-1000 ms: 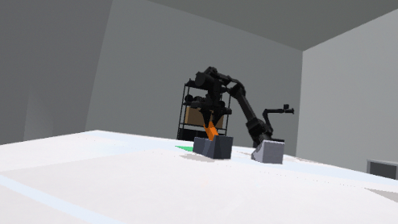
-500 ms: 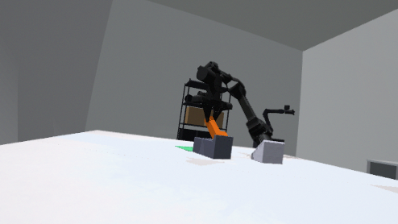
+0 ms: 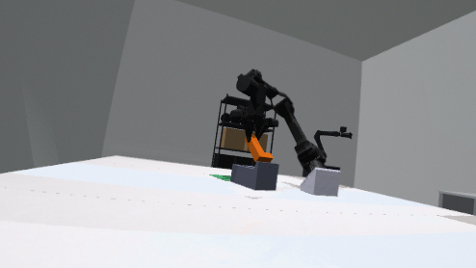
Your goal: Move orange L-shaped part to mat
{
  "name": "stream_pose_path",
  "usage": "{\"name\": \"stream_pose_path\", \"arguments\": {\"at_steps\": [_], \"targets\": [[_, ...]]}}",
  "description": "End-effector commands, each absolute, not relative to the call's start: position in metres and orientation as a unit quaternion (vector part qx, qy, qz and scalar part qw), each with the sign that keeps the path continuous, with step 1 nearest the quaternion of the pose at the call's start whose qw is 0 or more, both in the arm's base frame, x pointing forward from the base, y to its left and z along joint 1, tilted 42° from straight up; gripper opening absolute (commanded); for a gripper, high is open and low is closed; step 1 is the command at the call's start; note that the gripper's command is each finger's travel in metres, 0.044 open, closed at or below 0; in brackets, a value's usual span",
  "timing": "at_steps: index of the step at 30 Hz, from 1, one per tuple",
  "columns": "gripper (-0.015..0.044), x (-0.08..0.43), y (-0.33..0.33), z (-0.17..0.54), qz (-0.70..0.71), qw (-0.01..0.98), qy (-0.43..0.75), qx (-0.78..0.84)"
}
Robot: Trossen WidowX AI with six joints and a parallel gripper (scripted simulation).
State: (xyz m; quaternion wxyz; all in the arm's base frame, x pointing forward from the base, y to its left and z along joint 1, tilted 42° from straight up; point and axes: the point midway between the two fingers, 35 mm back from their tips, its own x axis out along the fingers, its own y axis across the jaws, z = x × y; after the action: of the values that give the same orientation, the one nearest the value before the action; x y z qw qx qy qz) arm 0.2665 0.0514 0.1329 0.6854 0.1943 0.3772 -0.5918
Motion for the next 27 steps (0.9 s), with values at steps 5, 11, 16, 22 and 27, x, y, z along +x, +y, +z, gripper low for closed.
{"name": "stream_pose_path", "arguments": {"at_steps": [5, 11, 16, 22, 27], "targets": [[0.0, 0.269, 0.048, 0.141, -0.592, 0.684, 0.378, 0.197], [0.0, 0.275, 0.026, 0.158, -0.592, 0.685, 0.377, 0.196], [0.0, 0.28, 0.007, 0.174, -0.591, 0.686, 0.377, 0.196], [0.0, 0.286, -0.016, 0.194, -0.586, 0.69, 0.375, 0.199], [0.0, 0.29, -0.034, 0.211, -0.583, 0.694, 0.373, 0.2]]}}
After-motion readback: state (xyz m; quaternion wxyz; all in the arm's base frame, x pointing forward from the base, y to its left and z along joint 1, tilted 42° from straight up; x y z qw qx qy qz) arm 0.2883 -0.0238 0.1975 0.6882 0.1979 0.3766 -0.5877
